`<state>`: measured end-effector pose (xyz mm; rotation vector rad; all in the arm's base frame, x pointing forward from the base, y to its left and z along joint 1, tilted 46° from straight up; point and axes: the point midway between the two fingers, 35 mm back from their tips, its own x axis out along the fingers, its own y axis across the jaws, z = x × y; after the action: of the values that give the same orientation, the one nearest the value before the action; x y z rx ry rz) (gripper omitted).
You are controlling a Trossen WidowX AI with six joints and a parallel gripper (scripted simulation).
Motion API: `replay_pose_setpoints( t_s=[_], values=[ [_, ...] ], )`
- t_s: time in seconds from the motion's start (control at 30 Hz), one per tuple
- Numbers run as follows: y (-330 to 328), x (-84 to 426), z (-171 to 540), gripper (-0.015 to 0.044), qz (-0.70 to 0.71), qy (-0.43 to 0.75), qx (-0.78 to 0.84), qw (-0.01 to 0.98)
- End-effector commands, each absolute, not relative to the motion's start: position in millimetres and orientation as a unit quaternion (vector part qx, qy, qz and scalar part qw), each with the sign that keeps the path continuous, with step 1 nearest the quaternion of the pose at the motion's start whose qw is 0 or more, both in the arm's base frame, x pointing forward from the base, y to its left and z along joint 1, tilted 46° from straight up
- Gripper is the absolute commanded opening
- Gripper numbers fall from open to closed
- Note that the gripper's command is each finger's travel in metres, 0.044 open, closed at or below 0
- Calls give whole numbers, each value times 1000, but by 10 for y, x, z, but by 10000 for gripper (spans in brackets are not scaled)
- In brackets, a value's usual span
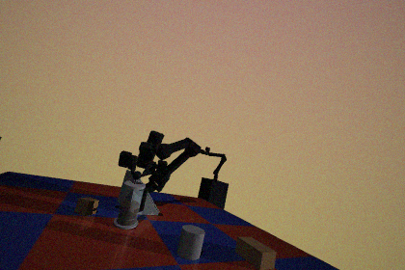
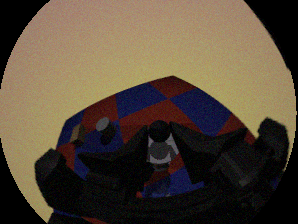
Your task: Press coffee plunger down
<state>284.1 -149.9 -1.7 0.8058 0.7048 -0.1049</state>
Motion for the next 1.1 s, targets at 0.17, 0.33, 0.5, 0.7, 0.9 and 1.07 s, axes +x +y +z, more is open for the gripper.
replay_pose_setpoints(
  t_s=[0.17, 0.33, 0.5, 0.7, 0.9, 1.07],
  values=[
    [-1467, 2836, -56, 126, -46, 342, 390, 853],
    [-1503, 2842, -26, 126, -50, 336, 386, 858],
    [-1503, 2842, -26, 126, -50, 336, 386, 858],
    [-1503, 2842, -26, 205, -50, 336, 386, 858],
    [-1503, 2842, -26, 362, -50, 336, 386, 858],
    [-1503, 2842, -26, 440, -50, 336, 386, 858]
  ],
)
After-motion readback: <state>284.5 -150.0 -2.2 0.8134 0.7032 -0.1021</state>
